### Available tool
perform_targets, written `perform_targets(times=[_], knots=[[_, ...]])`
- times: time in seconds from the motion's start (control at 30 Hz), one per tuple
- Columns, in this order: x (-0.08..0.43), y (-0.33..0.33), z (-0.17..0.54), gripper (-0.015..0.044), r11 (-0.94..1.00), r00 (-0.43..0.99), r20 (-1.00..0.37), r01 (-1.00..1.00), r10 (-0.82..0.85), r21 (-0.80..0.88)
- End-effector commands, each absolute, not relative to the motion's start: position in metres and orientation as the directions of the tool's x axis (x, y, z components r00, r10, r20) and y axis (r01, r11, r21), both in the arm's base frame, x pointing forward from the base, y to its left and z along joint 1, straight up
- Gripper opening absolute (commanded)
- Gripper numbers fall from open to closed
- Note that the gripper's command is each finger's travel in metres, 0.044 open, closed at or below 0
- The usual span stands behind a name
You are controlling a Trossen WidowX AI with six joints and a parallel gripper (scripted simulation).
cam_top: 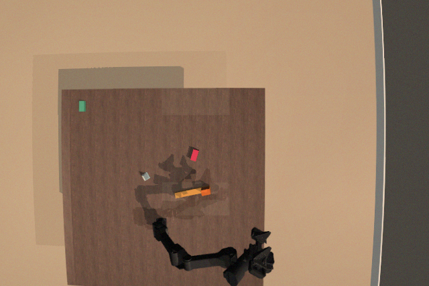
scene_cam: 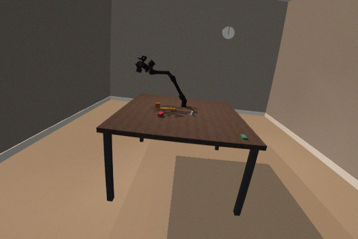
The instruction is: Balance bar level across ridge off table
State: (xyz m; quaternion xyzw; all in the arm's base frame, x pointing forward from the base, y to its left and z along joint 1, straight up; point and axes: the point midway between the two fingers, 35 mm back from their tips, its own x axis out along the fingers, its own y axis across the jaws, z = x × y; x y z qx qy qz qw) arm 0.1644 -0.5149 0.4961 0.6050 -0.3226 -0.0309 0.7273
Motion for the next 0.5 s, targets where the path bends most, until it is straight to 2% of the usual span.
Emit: perform_targets(times=[0.0,0.47], knots=[[0.172,-0.516,0.492,0.0315,0.310,0.787,0.413,-0.294,-0.458,0.904],[0.199,-0.521,0.468,0.0315,0.449,0.783,0.317,-0.054,-0.535,0.892]])
